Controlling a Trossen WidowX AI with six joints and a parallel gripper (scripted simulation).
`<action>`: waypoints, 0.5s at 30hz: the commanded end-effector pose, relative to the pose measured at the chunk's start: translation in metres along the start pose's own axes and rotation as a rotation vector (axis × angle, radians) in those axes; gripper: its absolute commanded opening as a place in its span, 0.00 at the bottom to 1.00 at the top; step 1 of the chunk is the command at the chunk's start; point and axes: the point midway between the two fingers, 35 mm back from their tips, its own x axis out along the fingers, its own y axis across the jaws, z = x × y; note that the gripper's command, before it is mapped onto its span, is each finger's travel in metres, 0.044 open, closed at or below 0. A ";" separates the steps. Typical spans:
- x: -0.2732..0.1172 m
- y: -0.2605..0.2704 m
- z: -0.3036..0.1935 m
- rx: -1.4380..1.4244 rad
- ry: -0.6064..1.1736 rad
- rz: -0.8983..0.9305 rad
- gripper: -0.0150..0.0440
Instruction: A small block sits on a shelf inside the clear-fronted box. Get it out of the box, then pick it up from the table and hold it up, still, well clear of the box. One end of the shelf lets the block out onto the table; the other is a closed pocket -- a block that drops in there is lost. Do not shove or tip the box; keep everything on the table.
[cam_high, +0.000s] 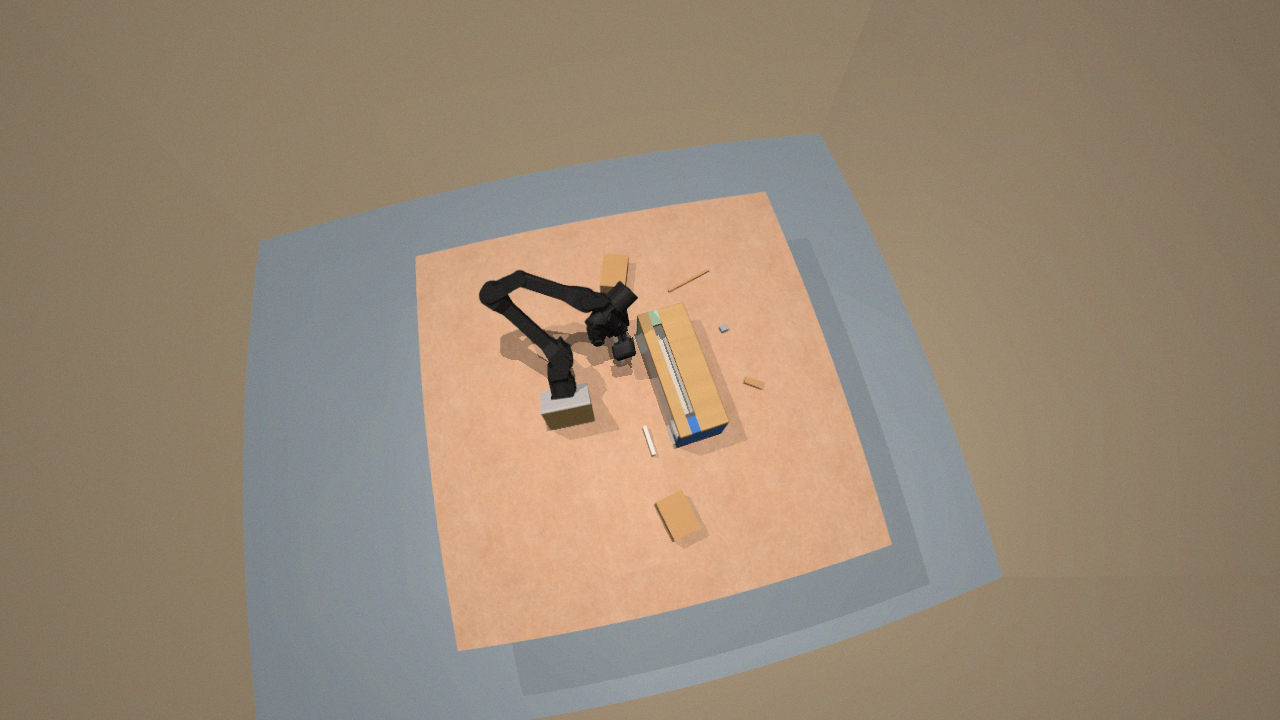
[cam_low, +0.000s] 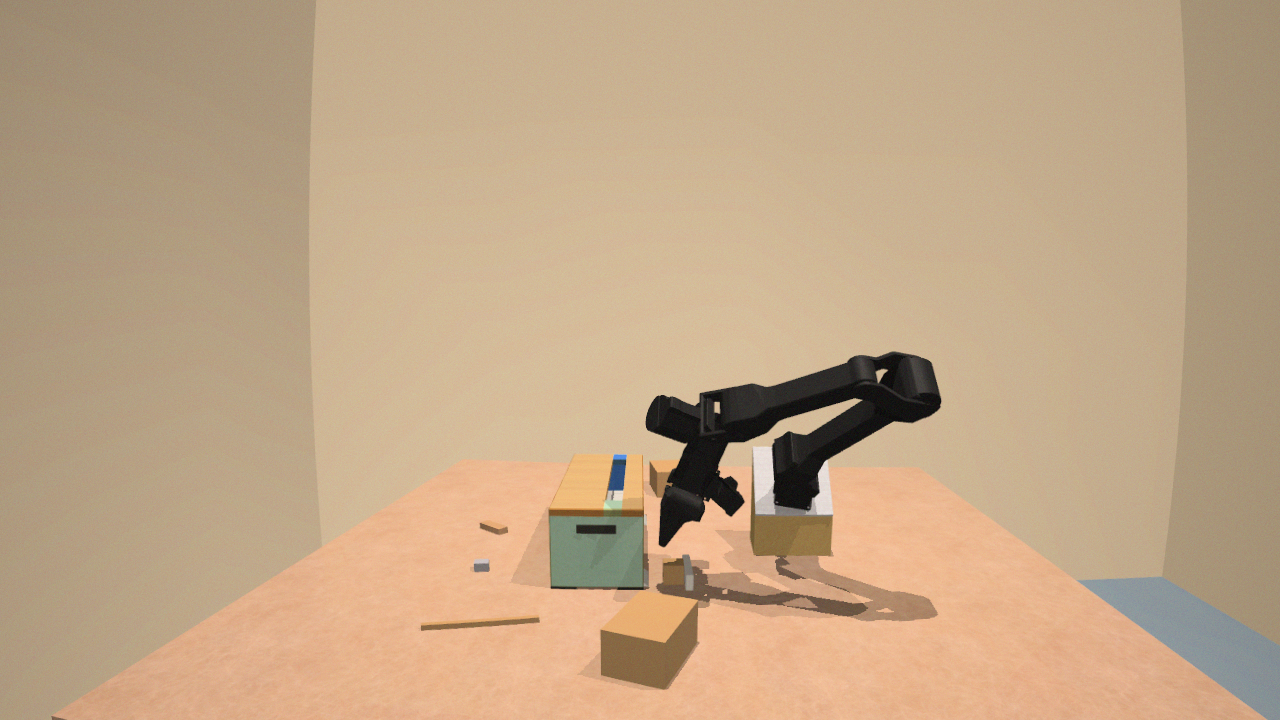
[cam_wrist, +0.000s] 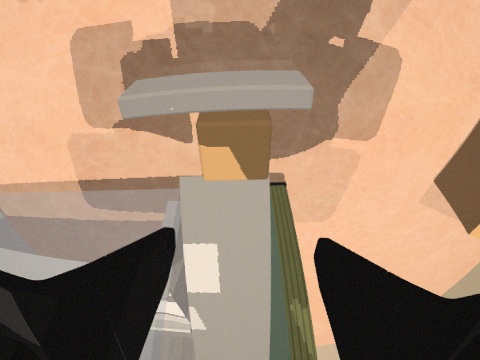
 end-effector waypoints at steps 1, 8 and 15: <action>0.001 0.001 0.001 -0.113 0.009 0.001 0.74; 0.002 0.001 0.001 -0.113 0.008 0.002 0.74; 0.012 0.003 0.005 -0.115 0.006 0.006 0.74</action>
